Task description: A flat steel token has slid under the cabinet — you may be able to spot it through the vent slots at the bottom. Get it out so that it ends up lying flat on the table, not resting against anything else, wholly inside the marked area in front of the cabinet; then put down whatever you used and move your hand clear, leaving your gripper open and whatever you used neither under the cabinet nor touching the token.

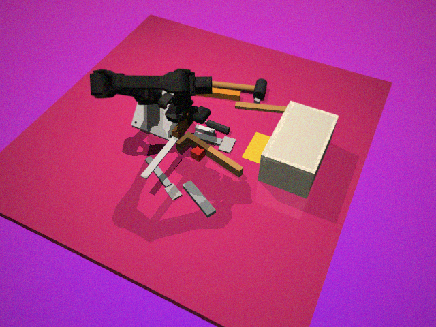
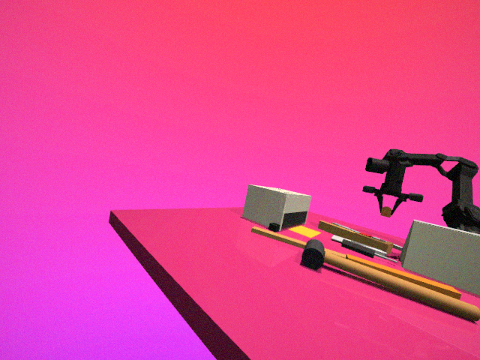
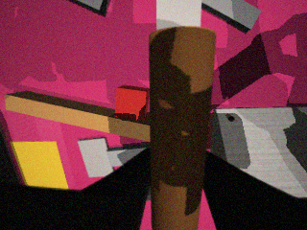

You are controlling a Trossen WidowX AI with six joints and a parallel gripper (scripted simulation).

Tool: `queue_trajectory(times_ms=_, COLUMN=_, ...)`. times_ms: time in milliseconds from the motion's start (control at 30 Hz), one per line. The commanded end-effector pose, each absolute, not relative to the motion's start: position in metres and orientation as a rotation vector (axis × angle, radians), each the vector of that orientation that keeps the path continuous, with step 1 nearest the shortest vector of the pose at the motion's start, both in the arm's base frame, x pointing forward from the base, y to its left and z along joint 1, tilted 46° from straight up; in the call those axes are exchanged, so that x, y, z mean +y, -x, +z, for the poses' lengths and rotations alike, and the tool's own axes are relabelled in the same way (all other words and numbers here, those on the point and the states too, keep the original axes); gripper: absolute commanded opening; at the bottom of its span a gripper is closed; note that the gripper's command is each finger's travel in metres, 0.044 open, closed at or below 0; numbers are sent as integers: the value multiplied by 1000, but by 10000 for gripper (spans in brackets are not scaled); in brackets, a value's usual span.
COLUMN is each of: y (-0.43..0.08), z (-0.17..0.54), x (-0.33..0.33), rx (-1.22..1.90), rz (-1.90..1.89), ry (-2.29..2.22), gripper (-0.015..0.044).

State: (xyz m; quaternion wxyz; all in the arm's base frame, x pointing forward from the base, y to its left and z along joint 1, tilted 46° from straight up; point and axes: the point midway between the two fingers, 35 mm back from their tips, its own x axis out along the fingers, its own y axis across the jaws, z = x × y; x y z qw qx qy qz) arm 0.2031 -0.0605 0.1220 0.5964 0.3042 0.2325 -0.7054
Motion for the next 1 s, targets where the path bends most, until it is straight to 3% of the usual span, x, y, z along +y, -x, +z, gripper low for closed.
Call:
queue_trajectory(times_ms=0, y=-205, z=116, x=-55, rx=539, rz=-1635, ry=-697, gripper=0)
queue_trajectory(times_ms=967, y=-213, z=84, x=-23, rx=539, rz=-1635, ry=-699, gripper=0)
